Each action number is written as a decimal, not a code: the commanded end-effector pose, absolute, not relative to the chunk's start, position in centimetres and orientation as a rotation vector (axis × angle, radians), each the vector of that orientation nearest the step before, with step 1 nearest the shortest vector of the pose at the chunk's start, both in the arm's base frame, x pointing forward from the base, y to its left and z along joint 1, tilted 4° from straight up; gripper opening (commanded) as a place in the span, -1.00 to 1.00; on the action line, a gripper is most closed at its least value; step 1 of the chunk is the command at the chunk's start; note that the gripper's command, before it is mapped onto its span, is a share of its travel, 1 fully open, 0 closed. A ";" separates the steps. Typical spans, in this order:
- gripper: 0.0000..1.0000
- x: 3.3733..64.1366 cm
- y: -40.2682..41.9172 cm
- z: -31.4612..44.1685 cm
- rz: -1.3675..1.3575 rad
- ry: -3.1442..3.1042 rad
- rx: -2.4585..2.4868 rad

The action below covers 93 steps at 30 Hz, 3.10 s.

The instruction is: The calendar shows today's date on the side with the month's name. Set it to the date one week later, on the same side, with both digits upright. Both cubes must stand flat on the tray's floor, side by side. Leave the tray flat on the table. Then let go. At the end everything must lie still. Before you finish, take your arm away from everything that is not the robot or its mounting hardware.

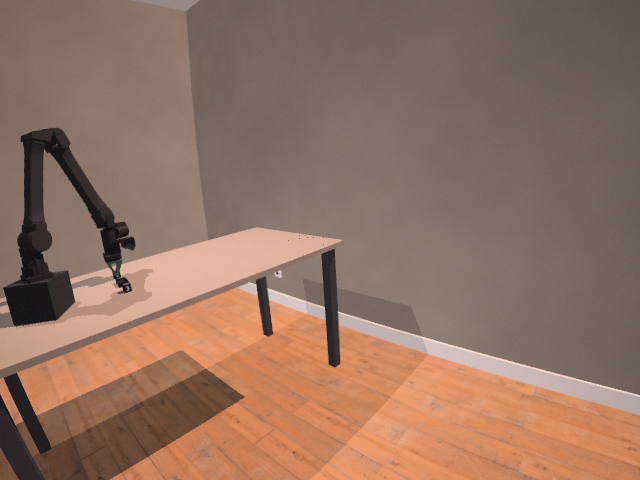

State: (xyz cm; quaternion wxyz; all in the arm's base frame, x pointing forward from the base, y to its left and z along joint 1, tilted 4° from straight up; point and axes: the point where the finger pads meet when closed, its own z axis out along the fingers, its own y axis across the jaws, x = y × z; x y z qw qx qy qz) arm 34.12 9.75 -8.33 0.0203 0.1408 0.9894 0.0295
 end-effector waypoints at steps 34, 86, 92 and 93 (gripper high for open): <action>-0.51 36.1 10.4 -7.9 0.117 3.029 0.442; -0.51 36.0 10.4 -8.2 0.116 3.031 0.440; -0.51 35.9 10.4 -8.3 0.115 3.033 0.440; -0.51 36.0 10.4 -8.2 0.116 3.031 0.440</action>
